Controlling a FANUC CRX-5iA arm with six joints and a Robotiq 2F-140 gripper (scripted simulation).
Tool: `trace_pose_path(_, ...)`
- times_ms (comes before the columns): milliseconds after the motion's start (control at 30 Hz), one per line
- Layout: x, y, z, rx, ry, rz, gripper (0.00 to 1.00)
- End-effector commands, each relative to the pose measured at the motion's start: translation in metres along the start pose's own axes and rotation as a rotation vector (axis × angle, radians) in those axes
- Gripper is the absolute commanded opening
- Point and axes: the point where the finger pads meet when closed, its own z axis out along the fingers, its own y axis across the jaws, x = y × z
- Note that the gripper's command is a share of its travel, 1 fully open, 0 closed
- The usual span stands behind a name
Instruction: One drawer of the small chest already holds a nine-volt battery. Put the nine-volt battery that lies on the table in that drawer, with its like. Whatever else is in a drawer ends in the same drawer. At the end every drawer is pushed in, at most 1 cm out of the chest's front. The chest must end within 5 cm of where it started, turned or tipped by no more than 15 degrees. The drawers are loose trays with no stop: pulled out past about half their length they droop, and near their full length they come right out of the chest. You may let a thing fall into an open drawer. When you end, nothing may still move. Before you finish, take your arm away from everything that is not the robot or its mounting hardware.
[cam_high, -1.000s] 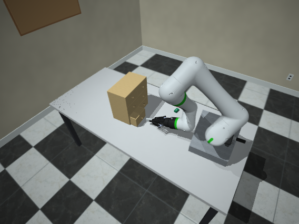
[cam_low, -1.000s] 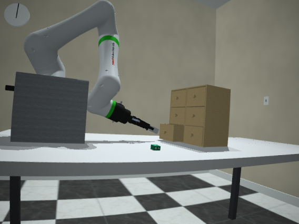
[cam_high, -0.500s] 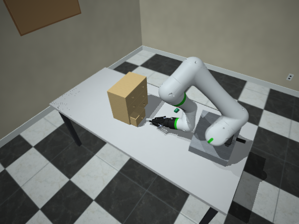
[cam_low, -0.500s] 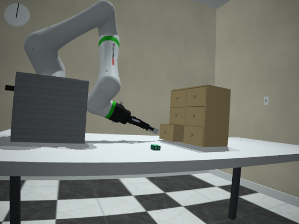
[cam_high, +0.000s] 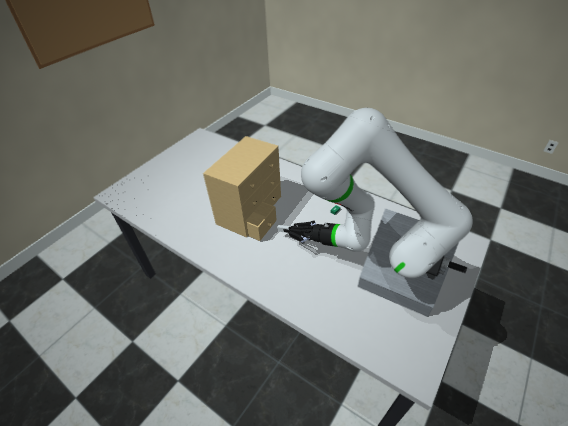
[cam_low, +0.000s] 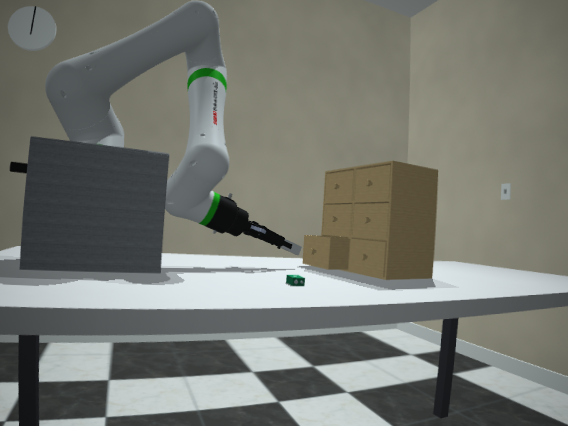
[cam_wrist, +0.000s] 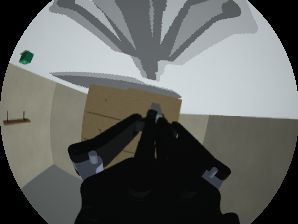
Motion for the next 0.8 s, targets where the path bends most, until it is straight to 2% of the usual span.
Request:
trace_pose_path(0, 0.000, 0.000, 0.000, 0.000, 0.000, 0.000, 0.00)
trace_pose_path(767, -0.005, 0.000, 0.014, 0.000, 0.000, 0.000, 0.00)
